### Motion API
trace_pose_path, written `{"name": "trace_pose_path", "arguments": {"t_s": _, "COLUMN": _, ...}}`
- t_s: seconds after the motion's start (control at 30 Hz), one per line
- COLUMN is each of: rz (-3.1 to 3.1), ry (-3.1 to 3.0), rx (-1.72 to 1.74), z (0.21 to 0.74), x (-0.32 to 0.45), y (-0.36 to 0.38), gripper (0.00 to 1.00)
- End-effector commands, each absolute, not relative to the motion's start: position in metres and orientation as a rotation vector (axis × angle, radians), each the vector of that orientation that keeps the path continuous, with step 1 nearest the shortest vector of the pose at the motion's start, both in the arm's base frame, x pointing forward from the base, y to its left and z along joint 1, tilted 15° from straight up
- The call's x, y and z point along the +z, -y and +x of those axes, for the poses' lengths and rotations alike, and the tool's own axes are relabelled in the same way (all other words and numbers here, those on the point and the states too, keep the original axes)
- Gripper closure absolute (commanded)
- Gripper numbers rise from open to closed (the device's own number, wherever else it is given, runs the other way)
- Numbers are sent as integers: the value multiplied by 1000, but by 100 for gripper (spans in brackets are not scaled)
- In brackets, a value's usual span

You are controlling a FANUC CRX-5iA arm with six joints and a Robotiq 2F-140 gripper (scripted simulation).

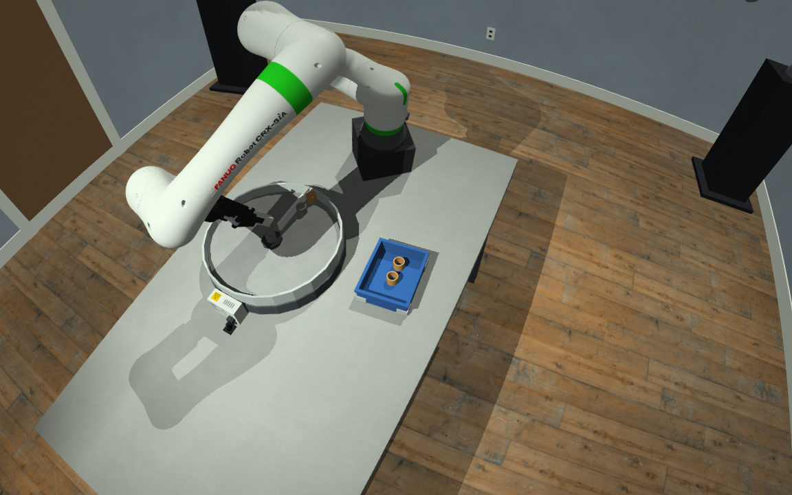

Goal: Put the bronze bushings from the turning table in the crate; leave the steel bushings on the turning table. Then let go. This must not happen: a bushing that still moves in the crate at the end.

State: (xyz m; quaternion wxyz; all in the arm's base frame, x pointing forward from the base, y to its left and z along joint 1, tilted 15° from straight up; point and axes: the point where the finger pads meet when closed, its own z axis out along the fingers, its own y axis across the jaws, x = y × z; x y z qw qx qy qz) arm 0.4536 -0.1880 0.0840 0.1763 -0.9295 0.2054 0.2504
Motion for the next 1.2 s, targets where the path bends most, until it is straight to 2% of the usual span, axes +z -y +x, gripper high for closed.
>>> {"name": "trace_pose_path", "arguments": {"t_s": 0.0, "rz": -2632, "ry": -582, "rx": 708, "z": 454, "x": 84, "y": 188, "gripper": 100}}
{"name": "trace_pose_path", "arguments": {"t_s": 1.17, "rz": -2632, "ry": -582, "rx": 708, "z": 458, "x": 67, "y": 186, "gripper": 100}}
